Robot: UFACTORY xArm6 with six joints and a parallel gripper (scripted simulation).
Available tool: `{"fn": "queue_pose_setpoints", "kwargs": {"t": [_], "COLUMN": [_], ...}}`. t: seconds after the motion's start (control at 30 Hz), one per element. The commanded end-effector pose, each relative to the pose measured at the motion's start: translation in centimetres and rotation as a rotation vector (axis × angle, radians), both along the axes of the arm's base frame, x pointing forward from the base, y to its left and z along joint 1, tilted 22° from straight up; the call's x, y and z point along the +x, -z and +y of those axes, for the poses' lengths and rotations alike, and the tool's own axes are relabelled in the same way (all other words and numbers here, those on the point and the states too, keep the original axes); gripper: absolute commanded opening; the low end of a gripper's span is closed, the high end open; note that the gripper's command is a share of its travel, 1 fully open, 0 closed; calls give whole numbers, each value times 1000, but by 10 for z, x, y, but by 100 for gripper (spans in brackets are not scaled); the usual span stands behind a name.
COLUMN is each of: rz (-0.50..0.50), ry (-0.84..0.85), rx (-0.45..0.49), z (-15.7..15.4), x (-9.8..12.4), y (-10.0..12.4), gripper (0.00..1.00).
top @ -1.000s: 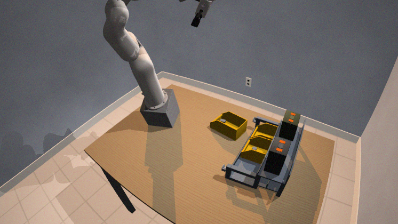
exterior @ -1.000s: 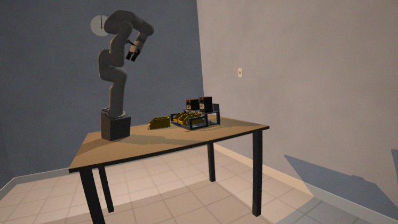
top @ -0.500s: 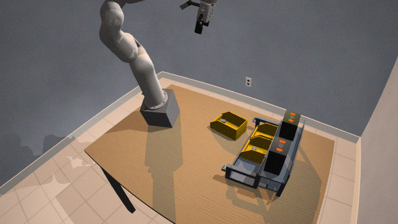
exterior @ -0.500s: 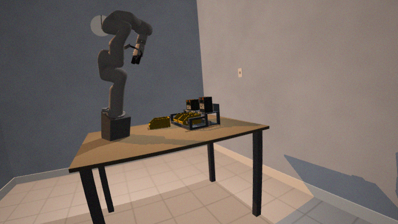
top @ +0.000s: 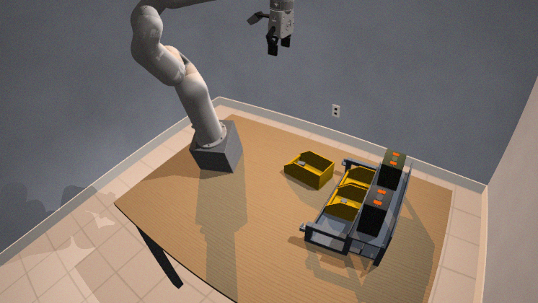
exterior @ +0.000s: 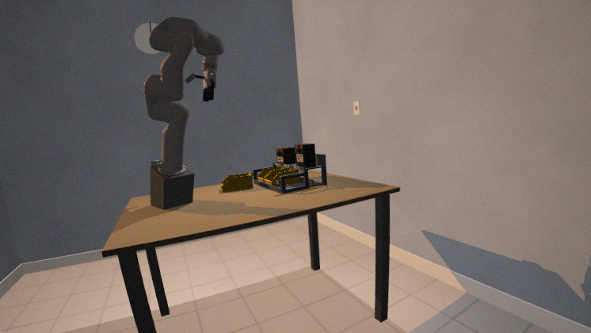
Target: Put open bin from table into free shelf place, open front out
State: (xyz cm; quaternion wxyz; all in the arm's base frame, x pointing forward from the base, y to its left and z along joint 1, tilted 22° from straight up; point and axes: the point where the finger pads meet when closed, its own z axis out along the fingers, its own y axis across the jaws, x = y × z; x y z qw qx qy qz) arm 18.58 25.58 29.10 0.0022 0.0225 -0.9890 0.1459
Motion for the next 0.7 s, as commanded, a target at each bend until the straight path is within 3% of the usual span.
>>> {"fn": "queue_pose_setpoints", "kwargs": {"t": [0.0,0.2,0.37,0.67], "rz": [-5,-5,-159,-159], "ry": [2,2,59,59], "rx": [5,5,-49,-49], "z": [1,1,-24,-24], "x": [1,1,38,38], "y": [-1,-1,19,19], "gripper": [100,100,100,100]}}
